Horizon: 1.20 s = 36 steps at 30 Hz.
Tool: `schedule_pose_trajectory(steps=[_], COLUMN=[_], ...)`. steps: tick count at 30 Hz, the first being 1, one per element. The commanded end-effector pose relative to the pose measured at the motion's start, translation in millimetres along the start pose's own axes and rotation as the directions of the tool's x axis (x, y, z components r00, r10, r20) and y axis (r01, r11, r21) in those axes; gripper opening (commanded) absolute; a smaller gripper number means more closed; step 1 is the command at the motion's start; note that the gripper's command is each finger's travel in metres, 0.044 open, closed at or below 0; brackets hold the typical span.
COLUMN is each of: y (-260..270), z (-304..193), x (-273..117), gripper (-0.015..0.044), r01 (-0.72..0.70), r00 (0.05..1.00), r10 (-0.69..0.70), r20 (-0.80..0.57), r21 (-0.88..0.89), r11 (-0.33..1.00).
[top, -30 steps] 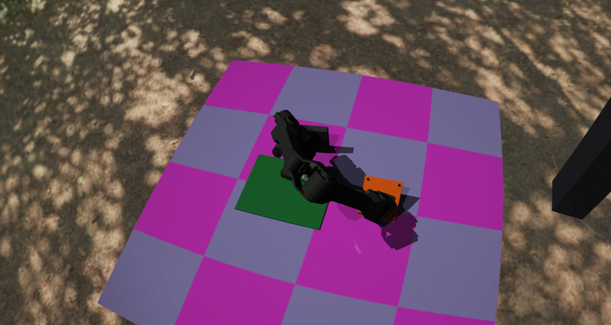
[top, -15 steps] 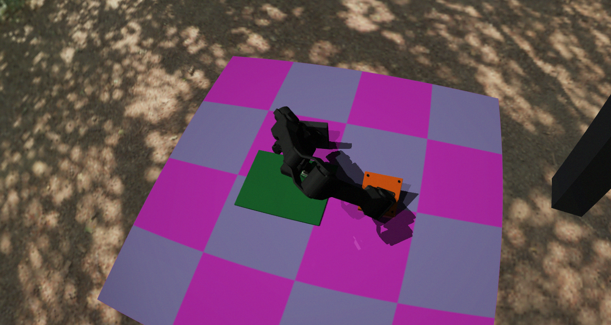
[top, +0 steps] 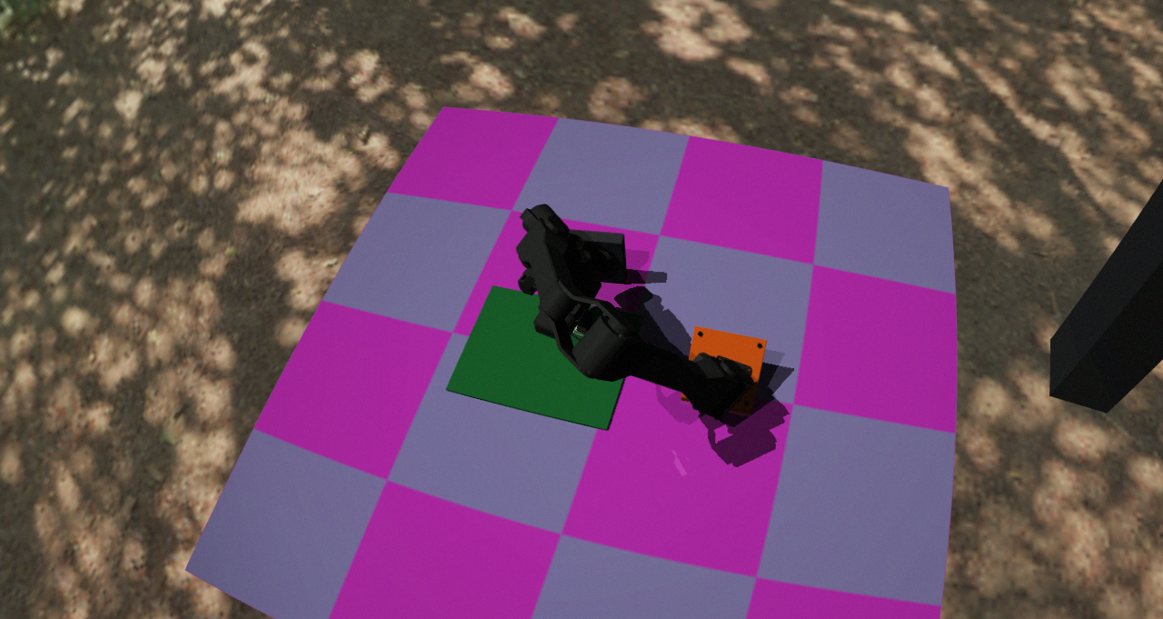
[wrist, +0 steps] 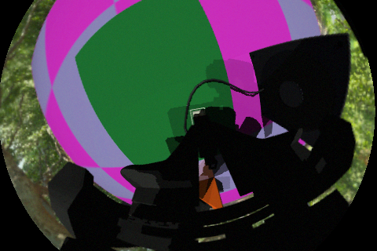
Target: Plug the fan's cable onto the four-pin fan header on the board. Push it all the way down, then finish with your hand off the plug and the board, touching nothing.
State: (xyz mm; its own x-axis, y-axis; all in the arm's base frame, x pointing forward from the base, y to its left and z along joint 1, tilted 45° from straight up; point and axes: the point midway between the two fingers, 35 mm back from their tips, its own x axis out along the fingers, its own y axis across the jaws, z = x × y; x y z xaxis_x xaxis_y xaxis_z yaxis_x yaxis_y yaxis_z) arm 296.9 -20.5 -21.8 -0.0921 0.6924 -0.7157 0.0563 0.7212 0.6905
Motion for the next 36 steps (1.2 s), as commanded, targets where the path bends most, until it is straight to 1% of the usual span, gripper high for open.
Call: schedule_pose_trajectory(steps=[1,24,34,36], y=[0.1,0.3,-0.4,-0.4], z=[0.3,0.3,0.2,0.2], x=[1.9,17.2,13.9,13.9], gripper=[0.0000,0.0000,0.0260,0.0260], r01=[-0.002,-0.003,0.000,0.000], r00=[1.000,1.000,1.000,1.000], r10=[0.002,0.003,0.000,0.000], r20=[0.002,0.003,0.002,0.002], r21=[0.005,0.005,0.001,0.001], r11=[1.000,1.000,1.000,1.000])
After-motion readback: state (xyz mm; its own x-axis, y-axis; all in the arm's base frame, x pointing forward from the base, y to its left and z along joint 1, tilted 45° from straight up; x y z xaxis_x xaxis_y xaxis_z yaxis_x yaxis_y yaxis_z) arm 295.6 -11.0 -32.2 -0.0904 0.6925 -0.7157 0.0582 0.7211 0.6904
